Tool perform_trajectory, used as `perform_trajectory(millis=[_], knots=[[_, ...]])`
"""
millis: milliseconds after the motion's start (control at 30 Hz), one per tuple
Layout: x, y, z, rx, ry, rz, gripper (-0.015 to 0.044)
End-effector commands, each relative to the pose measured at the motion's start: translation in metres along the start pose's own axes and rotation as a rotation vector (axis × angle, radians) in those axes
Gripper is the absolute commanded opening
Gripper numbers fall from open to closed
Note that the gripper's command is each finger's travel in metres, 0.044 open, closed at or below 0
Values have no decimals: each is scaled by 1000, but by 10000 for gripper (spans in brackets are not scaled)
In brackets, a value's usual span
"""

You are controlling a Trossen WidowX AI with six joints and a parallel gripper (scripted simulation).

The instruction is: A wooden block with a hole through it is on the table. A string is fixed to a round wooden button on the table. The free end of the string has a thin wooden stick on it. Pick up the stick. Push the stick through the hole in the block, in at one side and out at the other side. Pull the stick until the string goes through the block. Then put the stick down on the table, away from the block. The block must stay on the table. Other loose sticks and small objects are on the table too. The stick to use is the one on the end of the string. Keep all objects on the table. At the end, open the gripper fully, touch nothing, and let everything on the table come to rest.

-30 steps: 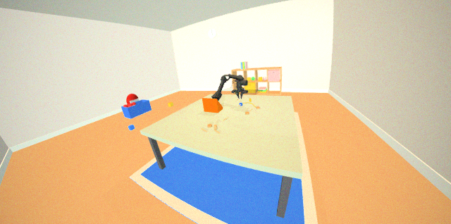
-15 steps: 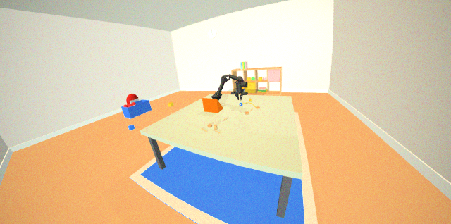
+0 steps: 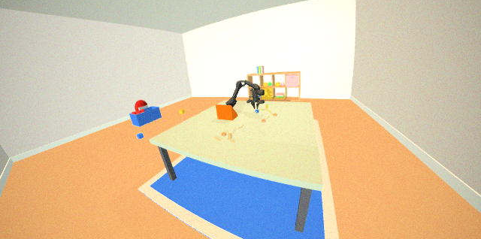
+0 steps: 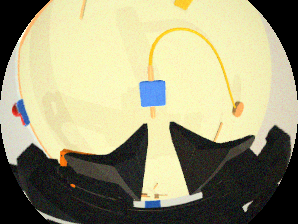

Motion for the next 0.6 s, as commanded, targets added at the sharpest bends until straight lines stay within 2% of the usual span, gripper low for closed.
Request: perform_trajectory(millis=[0,567], knots=[[1,-1,-7,-3,-2,-1,123],[3,-2,-33,-9,-3,0,123]])
Point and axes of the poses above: the point midway between the two fingers, 35 mm back from their tips, its own z axis back along the fingers, its own x axis across the jaws, y = z × x, the point moved 8 cm from there along z, back along the fingers, and after that the axes turned 5 degrees about -z, right-handed, at the moved point
